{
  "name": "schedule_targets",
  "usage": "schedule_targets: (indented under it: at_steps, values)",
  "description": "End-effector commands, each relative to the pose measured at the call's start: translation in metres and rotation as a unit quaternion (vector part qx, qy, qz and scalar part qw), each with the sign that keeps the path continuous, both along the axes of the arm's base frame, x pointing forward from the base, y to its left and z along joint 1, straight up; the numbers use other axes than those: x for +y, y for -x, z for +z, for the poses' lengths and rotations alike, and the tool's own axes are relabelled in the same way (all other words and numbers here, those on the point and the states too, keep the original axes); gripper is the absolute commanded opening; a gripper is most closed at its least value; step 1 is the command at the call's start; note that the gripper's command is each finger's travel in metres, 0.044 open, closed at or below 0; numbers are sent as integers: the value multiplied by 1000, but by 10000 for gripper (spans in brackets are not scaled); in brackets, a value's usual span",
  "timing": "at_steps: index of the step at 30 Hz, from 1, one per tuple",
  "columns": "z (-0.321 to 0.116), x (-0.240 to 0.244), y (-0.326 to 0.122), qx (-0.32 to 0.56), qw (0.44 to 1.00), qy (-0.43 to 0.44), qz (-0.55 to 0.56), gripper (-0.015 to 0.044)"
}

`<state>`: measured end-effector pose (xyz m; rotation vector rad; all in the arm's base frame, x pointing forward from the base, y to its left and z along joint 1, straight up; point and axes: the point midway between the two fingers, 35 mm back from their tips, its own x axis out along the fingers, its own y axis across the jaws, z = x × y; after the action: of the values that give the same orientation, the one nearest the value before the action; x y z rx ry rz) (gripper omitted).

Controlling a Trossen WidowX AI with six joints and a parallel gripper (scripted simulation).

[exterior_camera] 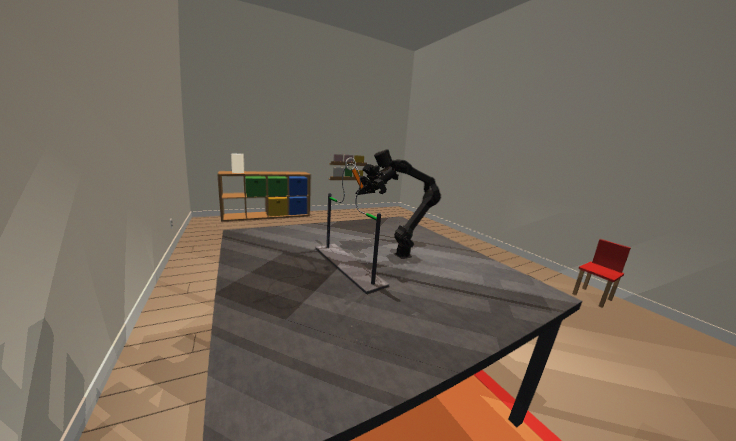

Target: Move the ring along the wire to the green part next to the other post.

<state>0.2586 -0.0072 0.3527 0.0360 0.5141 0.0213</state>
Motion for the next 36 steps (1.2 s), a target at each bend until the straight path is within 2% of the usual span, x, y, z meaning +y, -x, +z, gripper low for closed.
schedule_targets:
  at_steps: [1,36]
  values:
    - [0,-3,0,-6,999,33,0,-150]
    - [3,-20,-2,-36,963,268,-4,-150]
